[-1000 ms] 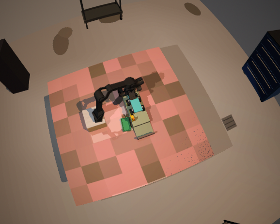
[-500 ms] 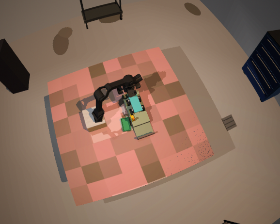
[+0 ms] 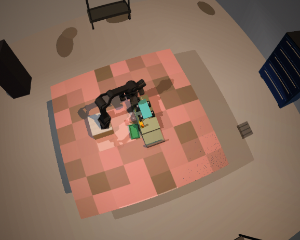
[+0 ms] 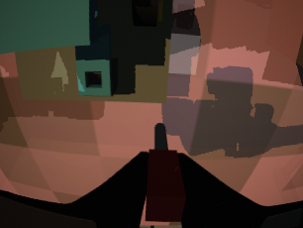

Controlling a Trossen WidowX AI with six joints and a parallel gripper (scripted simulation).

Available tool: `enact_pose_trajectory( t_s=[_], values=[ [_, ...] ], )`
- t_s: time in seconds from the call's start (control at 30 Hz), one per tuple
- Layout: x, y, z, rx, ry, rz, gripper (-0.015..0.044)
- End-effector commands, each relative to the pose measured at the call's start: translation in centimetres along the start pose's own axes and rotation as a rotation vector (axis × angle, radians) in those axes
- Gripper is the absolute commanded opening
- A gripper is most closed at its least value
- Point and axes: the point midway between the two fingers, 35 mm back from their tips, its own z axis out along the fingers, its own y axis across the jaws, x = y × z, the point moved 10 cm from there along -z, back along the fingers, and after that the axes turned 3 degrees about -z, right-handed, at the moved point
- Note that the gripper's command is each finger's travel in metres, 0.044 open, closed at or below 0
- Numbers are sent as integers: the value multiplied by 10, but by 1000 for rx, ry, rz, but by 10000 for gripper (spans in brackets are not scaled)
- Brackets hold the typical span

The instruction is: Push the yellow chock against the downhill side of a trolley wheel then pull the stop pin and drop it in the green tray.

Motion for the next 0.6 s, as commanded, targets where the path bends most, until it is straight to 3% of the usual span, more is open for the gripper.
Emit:
enact_pose_trajectory(
  t_s=[0.0, 0.57],
  values=[
    [2, -16, -3, -15, 3, -3, 0],
    [-12, -39, -5, -13, 2, -3, 0]
  ],
)
